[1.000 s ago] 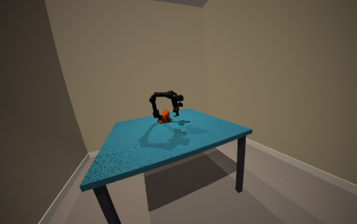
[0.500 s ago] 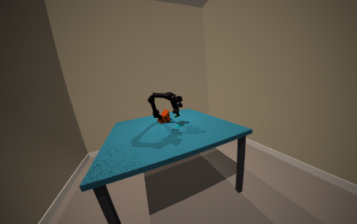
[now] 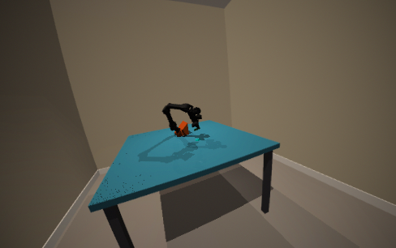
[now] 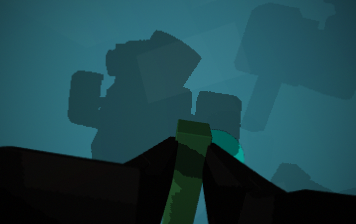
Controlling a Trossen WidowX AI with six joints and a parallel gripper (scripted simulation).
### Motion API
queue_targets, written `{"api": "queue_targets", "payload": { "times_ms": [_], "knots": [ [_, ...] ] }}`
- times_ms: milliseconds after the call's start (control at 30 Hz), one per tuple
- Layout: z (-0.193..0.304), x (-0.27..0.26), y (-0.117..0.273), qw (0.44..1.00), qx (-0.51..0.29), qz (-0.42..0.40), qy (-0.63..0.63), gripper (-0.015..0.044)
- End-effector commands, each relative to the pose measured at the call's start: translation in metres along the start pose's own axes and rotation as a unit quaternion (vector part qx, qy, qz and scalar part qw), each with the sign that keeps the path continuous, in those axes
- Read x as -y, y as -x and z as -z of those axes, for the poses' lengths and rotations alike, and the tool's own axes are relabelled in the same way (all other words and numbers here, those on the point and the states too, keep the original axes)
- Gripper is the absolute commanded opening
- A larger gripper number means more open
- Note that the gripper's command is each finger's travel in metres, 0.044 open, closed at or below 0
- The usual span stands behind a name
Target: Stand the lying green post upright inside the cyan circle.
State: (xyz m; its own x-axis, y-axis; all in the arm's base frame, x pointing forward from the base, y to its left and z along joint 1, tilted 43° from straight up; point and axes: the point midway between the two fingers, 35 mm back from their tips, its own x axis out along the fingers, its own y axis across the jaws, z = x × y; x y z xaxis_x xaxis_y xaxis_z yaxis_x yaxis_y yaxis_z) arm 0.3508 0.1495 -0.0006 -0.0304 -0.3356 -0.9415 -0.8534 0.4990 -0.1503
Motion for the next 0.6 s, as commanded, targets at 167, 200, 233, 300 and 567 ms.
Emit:
{"api": "queue_targets", "payload": {
  "times_ms": [167, 200, 233, 300, 567],
  "knots": [
    [0.0012, 0.0004, -0.0025, 0.999, 0.031, -0.014, -0.001, 0.0023],
    [0.0011, 0.0005, -0.0028, 0.999, 0.035, -0.015, -0.001, 0.0023],
    [0.0011, 0.0006, -0.0031, 0.999, 0.038, -0.016, -0.001, 0.0023],
    [0.0010, 0.0007, -0.0036, 0.999, 0.045, -0.018, -0.001, 0.0023],
    [0.0006, 0.0015, -0.0053, 0.997, 0.074, -0.027, -0.002, 0.0023]
  ]
}}
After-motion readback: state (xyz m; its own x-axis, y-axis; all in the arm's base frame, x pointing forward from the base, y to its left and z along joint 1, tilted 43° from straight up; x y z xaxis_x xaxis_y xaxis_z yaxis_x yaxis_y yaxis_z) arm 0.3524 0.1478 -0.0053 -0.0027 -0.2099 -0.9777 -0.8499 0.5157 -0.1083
